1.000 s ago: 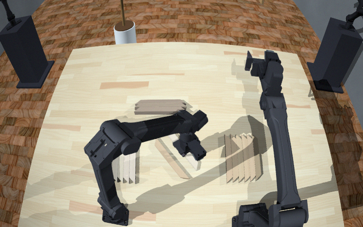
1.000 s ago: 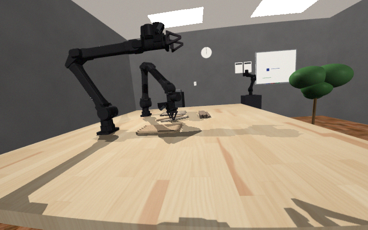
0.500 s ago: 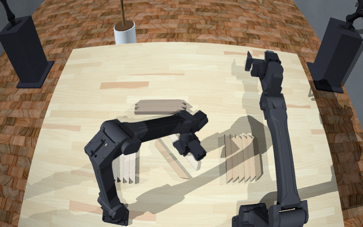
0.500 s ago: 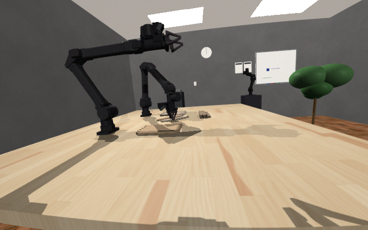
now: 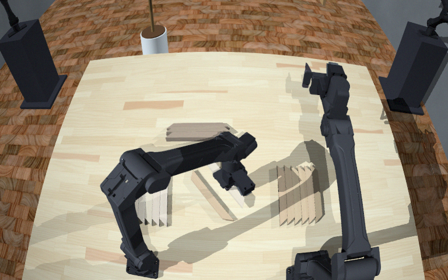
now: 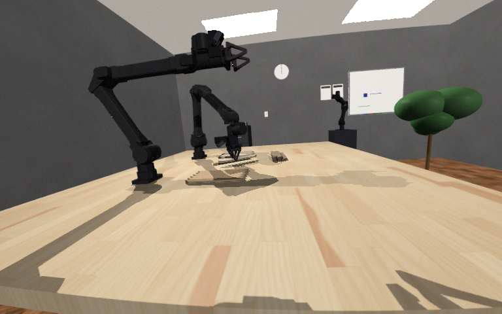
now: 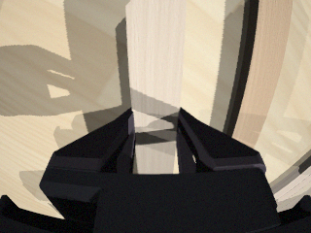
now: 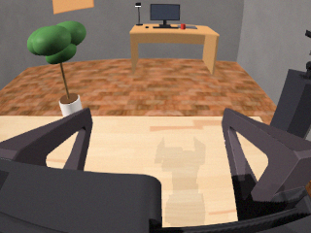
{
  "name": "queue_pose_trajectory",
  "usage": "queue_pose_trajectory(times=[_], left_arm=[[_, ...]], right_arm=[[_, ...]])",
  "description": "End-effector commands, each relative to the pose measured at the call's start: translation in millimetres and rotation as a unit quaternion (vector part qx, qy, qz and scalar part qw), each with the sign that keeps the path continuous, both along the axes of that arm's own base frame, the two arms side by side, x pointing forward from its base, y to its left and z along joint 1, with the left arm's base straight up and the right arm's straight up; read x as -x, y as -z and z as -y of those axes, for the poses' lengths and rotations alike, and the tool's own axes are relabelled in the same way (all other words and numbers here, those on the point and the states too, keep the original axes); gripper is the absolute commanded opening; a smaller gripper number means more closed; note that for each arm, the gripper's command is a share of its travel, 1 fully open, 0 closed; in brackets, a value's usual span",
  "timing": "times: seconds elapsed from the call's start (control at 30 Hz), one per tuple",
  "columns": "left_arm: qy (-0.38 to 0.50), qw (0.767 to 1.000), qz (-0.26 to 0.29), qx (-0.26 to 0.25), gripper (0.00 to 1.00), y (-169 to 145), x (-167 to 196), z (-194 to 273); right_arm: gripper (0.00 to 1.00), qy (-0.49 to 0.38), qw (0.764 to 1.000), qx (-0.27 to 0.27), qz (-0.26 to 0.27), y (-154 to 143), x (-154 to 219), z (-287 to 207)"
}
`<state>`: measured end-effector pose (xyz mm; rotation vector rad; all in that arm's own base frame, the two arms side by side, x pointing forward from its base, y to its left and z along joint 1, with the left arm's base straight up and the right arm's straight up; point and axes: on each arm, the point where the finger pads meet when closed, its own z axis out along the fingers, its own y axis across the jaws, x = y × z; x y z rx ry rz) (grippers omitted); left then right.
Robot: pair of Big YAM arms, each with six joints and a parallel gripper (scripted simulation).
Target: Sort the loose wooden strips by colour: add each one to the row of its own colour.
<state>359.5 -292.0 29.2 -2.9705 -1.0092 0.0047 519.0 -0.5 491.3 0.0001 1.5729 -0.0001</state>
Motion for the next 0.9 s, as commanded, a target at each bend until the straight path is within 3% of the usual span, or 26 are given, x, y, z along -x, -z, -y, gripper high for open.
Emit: queue_pose_trajectory(times=[0.0,0.1,0.33,0.4,0.57,0.87], left_arm=[[0.006,0.999,0.024,0.021,0.00,-41,-16,17],[0.006,1.000,0.022,0.019,0.00,-48,-15,17],[0.006,1.000,0.001,0.002,0.00,-26,-6,10],[-0.044,0.999,-0.008,-0.006,0.00,-17,-3,-8],[-0.115,0.993,0.018,0.015,0.00,-34,-13,-14],[-0.183,0.983,0.020,0.019,0.00,-36,-16,-24]], right_arm=[[1.00,-0.004,0.999,0.004,0.053,-54,1,-6],[1.00,-0.004,0.999,0.004,0.054,-55,0,-6],[1.00,-0.003,0.999,0.004,0.043,-49,-2,-5],[1.00,-0.003,0.999,0.004,0.041,-48,-3,-6],[1.00,-0.004,0.999,0.004,0.039,-47,-3,-6],[1.00,-0.003,0.999,0.004,0.037,-46,-3,-6]])
